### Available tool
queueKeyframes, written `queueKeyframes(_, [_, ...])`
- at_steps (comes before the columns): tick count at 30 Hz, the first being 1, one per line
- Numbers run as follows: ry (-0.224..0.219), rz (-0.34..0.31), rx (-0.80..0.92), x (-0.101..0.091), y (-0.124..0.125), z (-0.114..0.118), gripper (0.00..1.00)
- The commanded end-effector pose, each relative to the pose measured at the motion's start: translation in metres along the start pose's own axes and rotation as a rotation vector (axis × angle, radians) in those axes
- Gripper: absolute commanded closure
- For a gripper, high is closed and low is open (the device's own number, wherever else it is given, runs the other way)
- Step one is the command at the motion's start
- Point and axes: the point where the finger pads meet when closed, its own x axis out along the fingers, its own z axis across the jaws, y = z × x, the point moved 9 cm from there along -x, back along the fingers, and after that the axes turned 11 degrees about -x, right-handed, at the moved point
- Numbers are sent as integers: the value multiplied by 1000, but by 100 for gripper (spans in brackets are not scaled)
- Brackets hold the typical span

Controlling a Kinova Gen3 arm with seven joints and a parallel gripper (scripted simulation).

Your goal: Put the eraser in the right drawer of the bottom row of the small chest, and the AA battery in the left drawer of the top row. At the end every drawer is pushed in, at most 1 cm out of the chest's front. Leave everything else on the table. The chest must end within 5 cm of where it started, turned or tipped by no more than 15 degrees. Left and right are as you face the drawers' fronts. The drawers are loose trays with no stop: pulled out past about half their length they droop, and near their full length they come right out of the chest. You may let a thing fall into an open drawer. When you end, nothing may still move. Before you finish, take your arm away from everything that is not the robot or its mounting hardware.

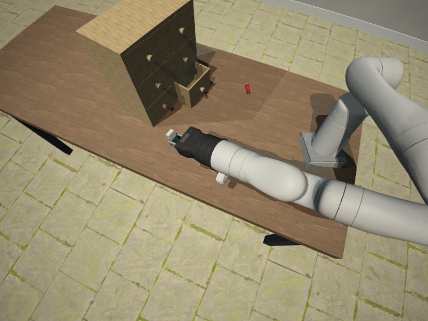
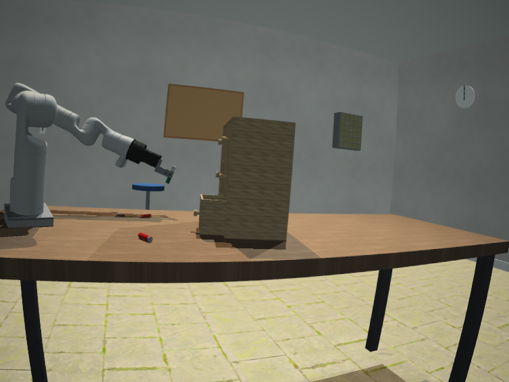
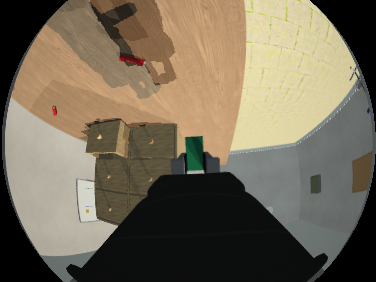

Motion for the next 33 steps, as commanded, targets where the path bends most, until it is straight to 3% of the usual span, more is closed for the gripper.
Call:
queueKeyframes(1, [0, 0, 1, 0, -1, 0, 55])
queueKeyframes(33, [0, 0, 1, 4, -1, -8, 55])
